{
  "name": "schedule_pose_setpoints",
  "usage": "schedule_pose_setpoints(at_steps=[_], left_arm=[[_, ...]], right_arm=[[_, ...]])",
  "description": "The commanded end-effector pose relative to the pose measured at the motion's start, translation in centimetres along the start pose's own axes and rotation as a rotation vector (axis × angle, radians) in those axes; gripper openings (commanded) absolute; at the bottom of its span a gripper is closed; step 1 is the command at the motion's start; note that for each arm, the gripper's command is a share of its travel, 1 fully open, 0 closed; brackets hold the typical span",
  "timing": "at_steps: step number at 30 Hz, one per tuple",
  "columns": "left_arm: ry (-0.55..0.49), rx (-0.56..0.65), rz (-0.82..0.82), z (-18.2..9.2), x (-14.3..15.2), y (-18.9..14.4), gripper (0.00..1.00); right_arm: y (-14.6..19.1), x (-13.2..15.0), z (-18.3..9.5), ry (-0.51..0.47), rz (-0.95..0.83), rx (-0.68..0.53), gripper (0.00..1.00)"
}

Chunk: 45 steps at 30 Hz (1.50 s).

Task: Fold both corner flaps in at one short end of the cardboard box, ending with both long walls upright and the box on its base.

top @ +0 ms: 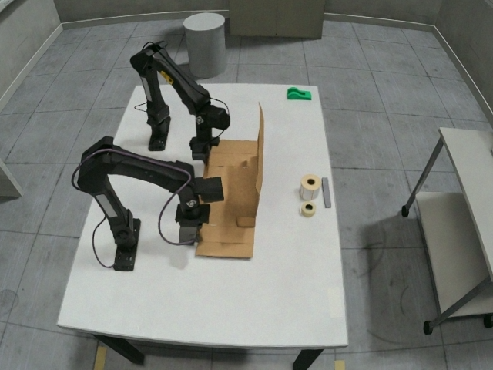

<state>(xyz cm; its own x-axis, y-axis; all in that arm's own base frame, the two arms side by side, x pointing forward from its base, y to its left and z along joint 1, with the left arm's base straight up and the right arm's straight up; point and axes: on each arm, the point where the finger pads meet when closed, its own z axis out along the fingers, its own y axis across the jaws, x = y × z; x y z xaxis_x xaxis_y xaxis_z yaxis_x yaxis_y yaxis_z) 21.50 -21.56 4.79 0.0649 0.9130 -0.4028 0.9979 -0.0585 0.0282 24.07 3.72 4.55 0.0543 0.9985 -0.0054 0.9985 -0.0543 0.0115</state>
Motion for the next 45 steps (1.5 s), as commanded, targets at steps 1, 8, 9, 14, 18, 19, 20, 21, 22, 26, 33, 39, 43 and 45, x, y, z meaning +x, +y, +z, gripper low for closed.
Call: schedule_pose_setpoints(at_steps=[1,8,9,14,18,19,20,21,22,26,33,39,43,45], left_arm=[[-0.029,-0.015,0.012,-0.6,-0.7,0.2,0.03],[-0.029,-0.015,0.012,-0.6,-0.7,0.2,0.03],[-0.029,-0.015,0.012,-0.6,-0.7,0.2,0.03],[-0.029,-0.015,0.012,-0.6,-0.7,0.2,0.03],[-0.029,-0.015,0.012,-0.6,-0.7,0.2,0.03],[-0.029,-0.015,0.012,-0.6,-0.7,0.2,0.03],[-0.029,-0.015,0.012,-0.6,-0.7,0.2,0.03],[-0.029,-0.015,0.012,-0.6,-0.7,0.2,0.03],[-0.029,-0.015,0.012,-0.6,-0.7,0.2,0.03],[-0.029,-0.015,0.012,-0.6,-0.7,0.2,0.03],[-0.029,-0.015,0.012,-0.6,-0.7,0.2,0.03],[-0.029,-0.015,0.012,-0.6,-0.7,0.2,0.03],[-0.03,-0.015,0.012,-0.6,-0.8,0.2,0.03],[-0.03,-0.015,0.012,-0.6,-0.8,0.2,0.03]], right_arm=[[1.0,0.3,-0.8,0.016,0.008,-0.054,0.13],[0.4,0.1,-0.6,0.012,0.007,-0.037,0.11],[0.4,0.0,-0.5,0.012,0.007,-0.034,0.11],[0.4,0.1,-0.4,0.01,0.004,-0.026,0.09],[0.2,0.0,-0.4,0.01,0.006,-0.027,0.07],[0.0,-0.1,-0.4,0.01,0.008,-0.027,0.07],[0.0,-0.1,-0.4,0.01,0.008,-0.025,0.07],[0.1,-0.1,-0.5,0.011,0.008,-0.03,0.06],[0.1,-0.1,-0.5,0.011,0.008,-0.03,0.06],[0.4,0.0,-0.8,0.013,0.008,-0.04,0.05],[0.2,0.0,-0.7,0.012,0.007,-0.035,0.03],[0.2,0.0,-0.7,0.012,0.007,-0.035,0.03],[1.0,0.1,-0.6,0.01,-0.066,-0.033,0.03],[1.2,0.1,-0.5,0.008,-0.12,-0.028,0.03]])
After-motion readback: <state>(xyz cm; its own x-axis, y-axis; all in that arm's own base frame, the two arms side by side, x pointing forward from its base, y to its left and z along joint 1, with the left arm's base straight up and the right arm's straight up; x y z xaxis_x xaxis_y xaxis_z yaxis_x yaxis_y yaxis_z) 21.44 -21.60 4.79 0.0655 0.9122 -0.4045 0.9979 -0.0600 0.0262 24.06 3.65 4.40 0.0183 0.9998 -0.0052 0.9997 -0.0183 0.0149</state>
